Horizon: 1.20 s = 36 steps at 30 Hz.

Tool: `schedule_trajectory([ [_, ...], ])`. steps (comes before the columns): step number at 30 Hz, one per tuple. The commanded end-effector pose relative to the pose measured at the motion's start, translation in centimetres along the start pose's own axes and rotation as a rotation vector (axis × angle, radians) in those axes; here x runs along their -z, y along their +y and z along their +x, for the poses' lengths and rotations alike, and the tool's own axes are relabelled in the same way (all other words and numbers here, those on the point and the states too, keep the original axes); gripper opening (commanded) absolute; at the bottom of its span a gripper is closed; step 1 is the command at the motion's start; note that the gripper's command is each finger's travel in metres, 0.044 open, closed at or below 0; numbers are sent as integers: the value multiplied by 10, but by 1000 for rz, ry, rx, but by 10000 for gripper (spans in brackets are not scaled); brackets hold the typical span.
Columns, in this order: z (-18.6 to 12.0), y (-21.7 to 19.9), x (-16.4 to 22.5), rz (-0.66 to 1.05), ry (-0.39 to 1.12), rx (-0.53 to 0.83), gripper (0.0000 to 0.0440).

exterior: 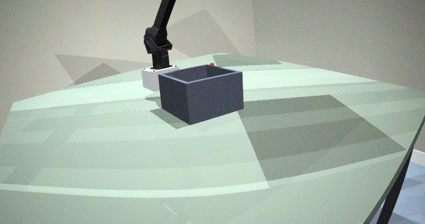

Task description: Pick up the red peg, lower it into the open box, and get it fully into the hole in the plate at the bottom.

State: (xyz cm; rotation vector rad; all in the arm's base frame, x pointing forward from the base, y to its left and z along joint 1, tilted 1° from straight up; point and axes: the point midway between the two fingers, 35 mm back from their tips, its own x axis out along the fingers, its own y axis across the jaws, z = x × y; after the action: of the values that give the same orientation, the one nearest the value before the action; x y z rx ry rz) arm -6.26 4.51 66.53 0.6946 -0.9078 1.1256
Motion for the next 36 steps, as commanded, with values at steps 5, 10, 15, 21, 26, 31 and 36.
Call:
schedule_trajectory([
  [5, -10, 22, -18, 99, -38, -104, 440],
  [10, -24, 43, -39, 212, -79, -231, 440],
  [15, -41, 60, -63, 322, -121, -358, 440],
  [21, -67, 76, -94, 452, -173, -512, 440],
  [26, -92, 83, -122, 556, -219, -643, 440],
  [31, -121, 84, -150, 655, -269, -776, 440],
  [36, -152, 79, -178, 748, -322, -911, 440],
])
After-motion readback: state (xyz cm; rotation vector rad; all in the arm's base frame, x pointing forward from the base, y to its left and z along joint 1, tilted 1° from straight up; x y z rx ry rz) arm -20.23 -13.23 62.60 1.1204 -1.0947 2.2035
